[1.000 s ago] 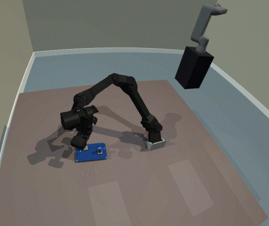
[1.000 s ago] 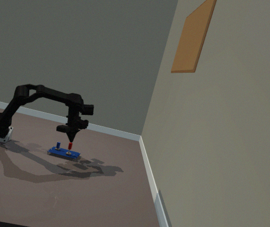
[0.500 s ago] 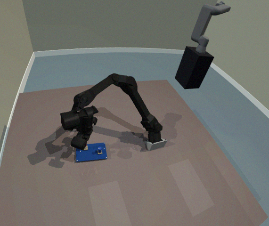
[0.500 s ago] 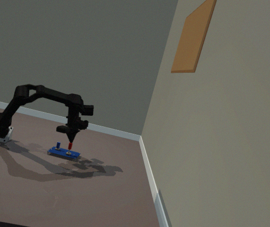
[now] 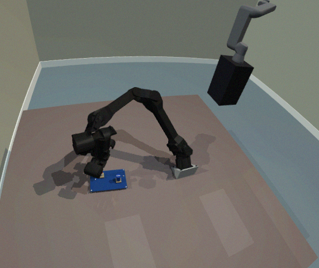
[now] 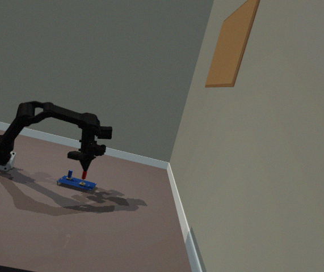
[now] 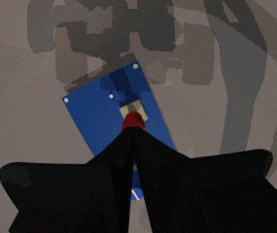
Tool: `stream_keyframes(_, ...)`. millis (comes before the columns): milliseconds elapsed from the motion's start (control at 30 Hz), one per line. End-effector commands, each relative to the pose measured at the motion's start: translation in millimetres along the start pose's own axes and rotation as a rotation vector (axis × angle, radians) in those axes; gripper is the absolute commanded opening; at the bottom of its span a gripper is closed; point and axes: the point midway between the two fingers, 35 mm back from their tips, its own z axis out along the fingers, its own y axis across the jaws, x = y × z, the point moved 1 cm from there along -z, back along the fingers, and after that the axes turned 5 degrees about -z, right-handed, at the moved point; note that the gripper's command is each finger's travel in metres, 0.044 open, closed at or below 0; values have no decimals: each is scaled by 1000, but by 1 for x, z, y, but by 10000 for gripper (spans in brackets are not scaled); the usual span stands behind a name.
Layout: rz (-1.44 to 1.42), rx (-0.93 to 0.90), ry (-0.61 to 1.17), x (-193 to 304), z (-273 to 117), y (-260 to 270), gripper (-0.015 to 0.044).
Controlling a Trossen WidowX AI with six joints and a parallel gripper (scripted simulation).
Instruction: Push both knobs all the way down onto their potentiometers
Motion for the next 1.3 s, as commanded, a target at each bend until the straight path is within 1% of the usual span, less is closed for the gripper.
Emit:
stream_keyframes(0,-8,4,1,1,0,0,0)
stream_keyframes(1267,-8,4,0,2,11,-1,0)
